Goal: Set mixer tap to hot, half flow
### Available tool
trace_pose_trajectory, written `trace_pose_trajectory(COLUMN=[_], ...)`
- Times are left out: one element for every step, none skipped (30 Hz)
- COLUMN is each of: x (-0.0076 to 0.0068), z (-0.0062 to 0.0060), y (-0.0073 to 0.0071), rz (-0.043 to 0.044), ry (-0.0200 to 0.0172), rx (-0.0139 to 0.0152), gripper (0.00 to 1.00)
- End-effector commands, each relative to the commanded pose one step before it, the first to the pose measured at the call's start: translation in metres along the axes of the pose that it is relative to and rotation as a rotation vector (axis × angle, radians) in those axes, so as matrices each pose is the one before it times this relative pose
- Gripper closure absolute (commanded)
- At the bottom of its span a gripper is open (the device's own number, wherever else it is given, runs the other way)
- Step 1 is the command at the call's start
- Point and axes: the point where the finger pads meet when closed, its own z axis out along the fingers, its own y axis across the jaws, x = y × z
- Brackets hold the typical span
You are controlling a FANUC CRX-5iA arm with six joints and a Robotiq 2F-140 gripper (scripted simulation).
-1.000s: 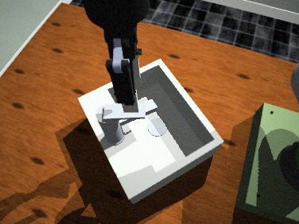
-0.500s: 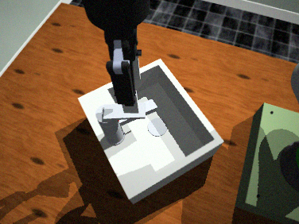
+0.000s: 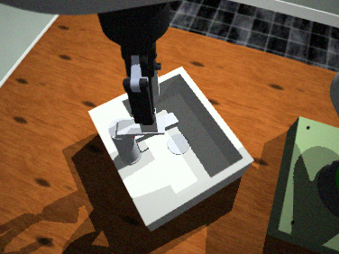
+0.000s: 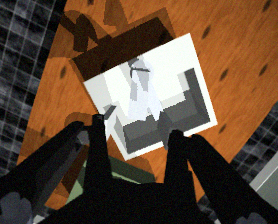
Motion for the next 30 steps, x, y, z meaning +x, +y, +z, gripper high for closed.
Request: trace_pose_trajectory(x=[0.00015, 0.0, 0.0, 0.00001, 0.0, 0.0, 0.00001, 0.0, 0.0, 0.00001, 0.0, 0.0, 0.00001, 0.0, 0.0, 0.0, 0.0, 0.0, 0.00001, 0.0, 0.0, 0.0, 0.00001, 0.0, 0.0, 0.0, 0.0, 0.0, 0.0, 0.0], z=[0.0027, 0.00163, 0.00164, 0.00167, 0.00167, 0.00166, 0.00167, 0.00165, 0.00162, 0.0016, 0.00156, 0.00151, 0.00146, 0.0014, 0.00134, 0.00127, 0.0, 0.0, 0.0012, 0.00112, 0.00103, 0.00094, 0.00086, 0.00077, 0.00068, 0.00059, 0.00051, 0.00042, 0.00034, 0.00027], y=[0.00002, 0.0, 0.0, 0.0, 0.0, 0.0, 0.0, 0.0, 0.0, 0.0, 0.0, 0.0, 0.0, 0.0, 0.0, 0.0, 0.0, 0.0, 0.0, 0.0, 0.0, 0.0, 0.0, 0.0, 0.0, 0.0, 0.0, 0.0, 0.0, 0.0], rz=[0.0, 0.0, 0.0, 0.0, 0.0, 0.0, 0.0, 0.0, 0.0, 0.0, 0.0, 0.0, 0.0, 0.0, 0.0, 0.0, 0.0, 0.0, 0.0, 0.0, 0.0, 0.0, 0.0, 0.0, 0.0, 0.0, 0.0, 0.0, 0.0, 0.0], ry=[0.00063, 0.0, 0.0, 0.0, 0.0, 0.0, 0.0, 0.0, 0.0, 0.0, 0.0, 0.0, 0.0, 0.0, 0.0, 0.0, 0.0, 0.0, 0.0, 0.0, 0.0, 0.0, 0.0, 0.0, 0.0, 0.0, 0.0, 0.0, 0.0, 0.0], rx=[-0.00017, 0.0, 0.0, 0.0, 0.0, 0.0, 0.0, 0.0, 0.0, 0.0, 0.0, 0.0, 0.0, 0.0, 0.0, 0.0, 0.0, 0.0, 0.0, 0.0, 0.0, 0.0, 0.0, 0.0, 0.0, 0.0, 0.0, 0.0, 0.0, 0.0], gripper=[0.57, 0.57, 0.57, 0.57, 0.57, 0.57, 0.57, 0.57, 0.57, 0.57, 0.57, 0.57, 0.57, 0.57, 0.57, 0.57, 0.57, 0.57, 0.57, 0.57, 0.57, 0.57, 0.57, 0.57, 0.57, 0.57, 0.57, 0.57, 0.57, 0.57])
